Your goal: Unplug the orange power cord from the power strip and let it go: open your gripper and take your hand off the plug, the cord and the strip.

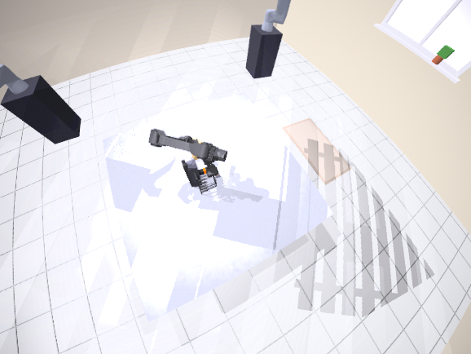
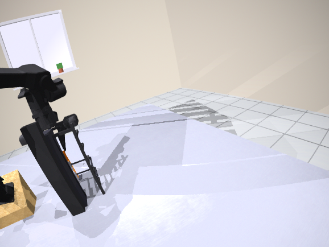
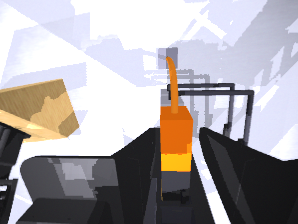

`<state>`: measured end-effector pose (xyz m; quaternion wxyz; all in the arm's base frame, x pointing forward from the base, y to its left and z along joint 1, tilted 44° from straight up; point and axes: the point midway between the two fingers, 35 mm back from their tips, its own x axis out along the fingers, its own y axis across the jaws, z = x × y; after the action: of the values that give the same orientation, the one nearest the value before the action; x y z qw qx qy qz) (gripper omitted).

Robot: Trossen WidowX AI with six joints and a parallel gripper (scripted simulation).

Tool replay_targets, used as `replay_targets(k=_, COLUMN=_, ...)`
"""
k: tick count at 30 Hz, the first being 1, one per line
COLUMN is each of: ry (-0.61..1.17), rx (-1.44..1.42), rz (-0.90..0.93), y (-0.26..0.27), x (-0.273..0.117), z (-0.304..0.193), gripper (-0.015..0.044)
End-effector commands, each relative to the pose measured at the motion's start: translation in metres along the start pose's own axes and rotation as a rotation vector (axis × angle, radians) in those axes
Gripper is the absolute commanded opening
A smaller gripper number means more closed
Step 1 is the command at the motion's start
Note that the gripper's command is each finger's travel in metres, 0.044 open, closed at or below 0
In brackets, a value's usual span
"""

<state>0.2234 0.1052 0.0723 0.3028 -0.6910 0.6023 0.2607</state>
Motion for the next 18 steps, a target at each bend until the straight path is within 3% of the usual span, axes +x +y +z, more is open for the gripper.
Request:
replay_targets(k=1, ry=0.004, rx=-0.007, rz=-0.001, y=0.001, x=0.002, z=-0.002, gripper=0.016)
replay_targets(k=11, ry=0.005, rx=-0.007, rz=-0.001, y=0.0, x=0.012, z=-0.002, gripper=0.016)
replay_targets(k=15, ry=0.002, rx=-0.002, rz=0.001, y=0.0, x=0.01, z=-0.002, gripper=0.0055)
replay_targets(k=18, ry=0.002, rx=-0.002, rz=0.001, y=0.0, x=0.01, z=-0.002, gripper=0.0035)
